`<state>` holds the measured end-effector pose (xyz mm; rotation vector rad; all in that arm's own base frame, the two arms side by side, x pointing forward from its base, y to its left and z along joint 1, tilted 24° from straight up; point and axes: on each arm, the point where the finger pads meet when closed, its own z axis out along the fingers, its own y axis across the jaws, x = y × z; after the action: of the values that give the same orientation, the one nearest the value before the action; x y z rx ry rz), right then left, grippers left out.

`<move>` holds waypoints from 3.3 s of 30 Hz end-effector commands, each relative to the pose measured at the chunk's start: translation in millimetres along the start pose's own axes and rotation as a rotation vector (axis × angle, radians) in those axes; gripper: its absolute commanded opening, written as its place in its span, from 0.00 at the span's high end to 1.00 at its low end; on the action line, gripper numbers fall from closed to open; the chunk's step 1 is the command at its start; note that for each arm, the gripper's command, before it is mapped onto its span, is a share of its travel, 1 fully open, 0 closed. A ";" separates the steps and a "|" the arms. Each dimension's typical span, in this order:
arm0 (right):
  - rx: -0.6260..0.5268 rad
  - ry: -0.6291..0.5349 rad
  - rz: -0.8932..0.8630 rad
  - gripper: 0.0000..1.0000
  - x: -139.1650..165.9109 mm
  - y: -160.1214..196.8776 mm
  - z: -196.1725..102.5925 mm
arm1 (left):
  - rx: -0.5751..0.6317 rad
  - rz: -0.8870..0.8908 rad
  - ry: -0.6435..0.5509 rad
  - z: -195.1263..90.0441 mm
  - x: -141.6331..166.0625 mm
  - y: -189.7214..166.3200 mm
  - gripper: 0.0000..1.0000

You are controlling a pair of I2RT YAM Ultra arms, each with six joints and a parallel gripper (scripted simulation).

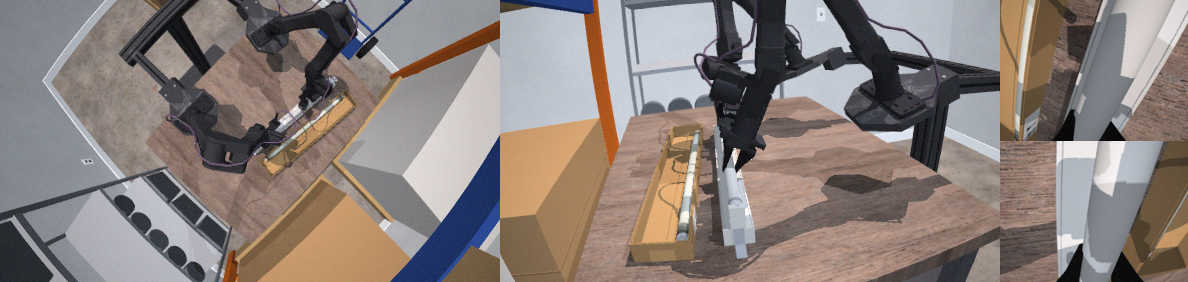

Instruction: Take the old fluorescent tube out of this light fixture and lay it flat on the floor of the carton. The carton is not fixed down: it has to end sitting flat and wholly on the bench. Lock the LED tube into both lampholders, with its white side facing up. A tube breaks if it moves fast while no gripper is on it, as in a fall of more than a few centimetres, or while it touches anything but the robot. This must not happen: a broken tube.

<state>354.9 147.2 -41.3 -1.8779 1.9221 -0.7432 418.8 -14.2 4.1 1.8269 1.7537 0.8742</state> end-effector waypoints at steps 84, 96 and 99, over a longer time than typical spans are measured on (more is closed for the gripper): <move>-0.045 0.010 -0.050 0.51 -4.0 5.0 -55.1 | 0.072 0.001 -0.004 -48.7 -0.6 -12.0 0.51; -0.235 0.028 -0.081 0.51 -5.7 3.7 -44.9 | 0.272 0.009 -0.011 -37.0 -3.8 -12.0 0.51; -0.316 0.029 -0.089 0.51 -6.6 2.2 -42.9 | 0.352 0.010 -0.014 -34.6 -5.0 -10.3 0.51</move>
<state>333.1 156.9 -8.4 -2.0590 2.0374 -0.6236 396.7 -22.2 30.6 1.9682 1.8887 0.7229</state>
